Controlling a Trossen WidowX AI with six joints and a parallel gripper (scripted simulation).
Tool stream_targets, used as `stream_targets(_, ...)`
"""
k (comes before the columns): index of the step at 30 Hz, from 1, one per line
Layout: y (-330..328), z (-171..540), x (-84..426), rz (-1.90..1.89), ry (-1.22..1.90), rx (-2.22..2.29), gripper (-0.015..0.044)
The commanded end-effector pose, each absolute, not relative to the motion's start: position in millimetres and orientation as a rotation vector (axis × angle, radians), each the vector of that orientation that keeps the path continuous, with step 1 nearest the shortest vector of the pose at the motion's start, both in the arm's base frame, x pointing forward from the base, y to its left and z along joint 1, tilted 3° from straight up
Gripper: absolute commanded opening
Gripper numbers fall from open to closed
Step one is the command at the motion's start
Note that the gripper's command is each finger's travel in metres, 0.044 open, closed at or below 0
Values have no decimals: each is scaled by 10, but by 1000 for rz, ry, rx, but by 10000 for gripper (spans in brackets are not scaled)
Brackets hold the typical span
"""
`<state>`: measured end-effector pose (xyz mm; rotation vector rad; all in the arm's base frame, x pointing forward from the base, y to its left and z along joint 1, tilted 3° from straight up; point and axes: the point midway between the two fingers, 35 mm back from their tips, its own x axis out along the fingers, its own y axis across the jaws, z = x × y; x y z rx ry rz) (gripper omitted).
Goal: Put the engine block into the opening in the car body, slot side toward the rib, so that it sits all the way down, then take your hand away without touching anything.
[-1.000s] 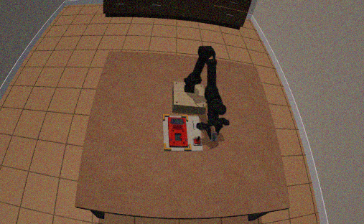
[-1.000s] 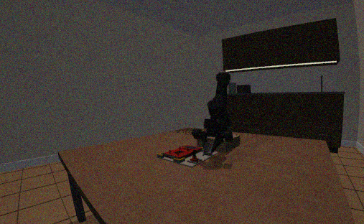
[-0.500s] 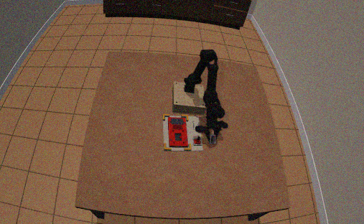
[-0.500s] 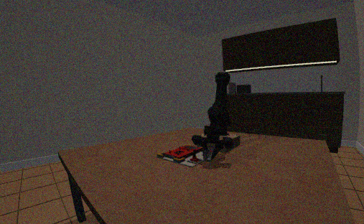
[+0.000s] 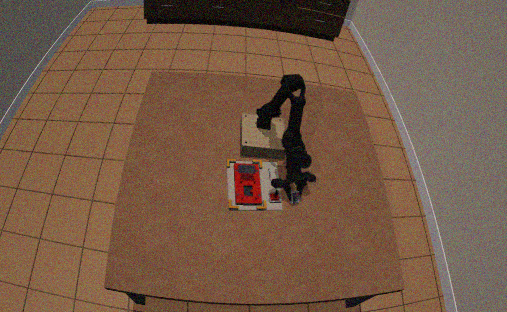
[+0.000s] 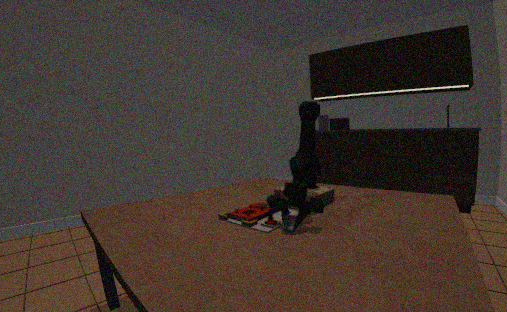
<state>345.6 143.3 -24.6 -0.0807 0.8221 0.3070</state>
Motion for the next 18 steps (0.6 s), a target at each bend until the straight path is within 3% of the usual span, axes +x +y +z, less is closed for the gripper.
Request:
stream_targets(1,1433,-246,3456,307,822,-81,26)
stream_targets(16,1433,-246,3456,307,822,-81,420)
stream_targets(18,1433,-246,3456,307,822,-81,440)
